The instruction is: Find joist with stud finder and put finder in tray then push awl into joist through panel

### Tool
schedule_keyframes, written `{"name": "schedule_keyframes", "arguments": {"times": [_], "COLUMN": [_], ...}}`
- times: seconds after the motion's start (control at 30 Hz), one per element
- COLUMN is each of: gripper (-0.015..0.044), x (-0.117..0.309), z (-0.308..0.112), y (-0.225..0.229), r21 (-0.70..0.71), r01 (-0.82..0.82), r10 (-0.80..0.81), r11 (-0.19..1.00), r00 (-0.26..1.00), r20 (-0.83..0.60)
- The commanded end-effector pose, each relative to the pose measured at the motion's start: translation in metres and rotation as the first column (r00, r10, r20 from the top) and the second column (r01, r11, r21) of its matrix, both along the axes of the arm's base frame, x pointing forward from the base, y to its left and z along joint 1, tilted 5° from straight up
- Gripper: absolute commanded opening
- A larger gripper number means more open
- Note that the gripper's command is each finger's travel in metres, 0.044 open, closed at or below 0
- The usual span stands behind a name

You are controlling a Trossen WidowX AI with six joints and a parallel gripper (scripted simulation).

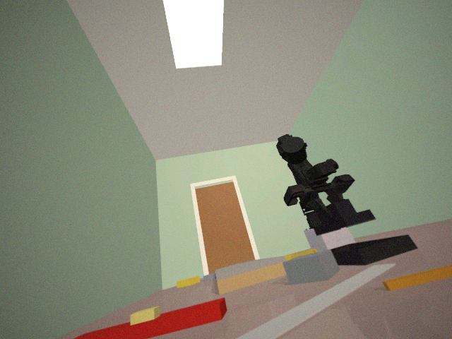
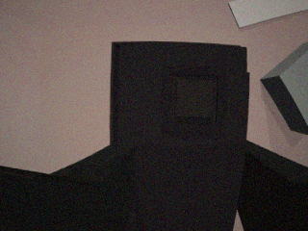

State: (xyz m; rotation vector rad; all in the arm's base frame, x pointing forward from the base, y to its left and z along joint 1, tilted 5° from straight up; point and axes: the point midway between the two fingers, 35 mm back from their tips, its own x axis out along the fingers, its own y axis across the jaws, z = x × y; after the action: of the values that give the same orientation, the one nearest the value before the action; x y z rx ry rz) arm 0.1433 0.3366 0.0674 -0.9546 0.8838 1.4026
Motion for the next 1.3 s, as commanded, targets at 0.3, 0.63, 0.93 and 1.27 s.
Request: {"name": "schedule_keyframes", "arguments": {"times": [0.3,0.63,0.93,1.27], "gripper": [0.0000,0.0000,0.0000,0.0184], "x": [0.000,-0.001,-0.001,-0.001], "z": [-0.031,-0.046,-0.061,-0.060], "y": [0.002,0.003,0.004,0.004], "r21": [0.001,0.000,0.000,-0.002], "r01": [0.004,0.004,0.003,-0.001], "r10": [-0.004,-0.004,-0.003,0.001], "r11": [1.000,1.000,1.000,1.000], "r00": [1.000,1.000,1.000,1.000], "r20": [0.002,0.002,0.002,-0.001]}}
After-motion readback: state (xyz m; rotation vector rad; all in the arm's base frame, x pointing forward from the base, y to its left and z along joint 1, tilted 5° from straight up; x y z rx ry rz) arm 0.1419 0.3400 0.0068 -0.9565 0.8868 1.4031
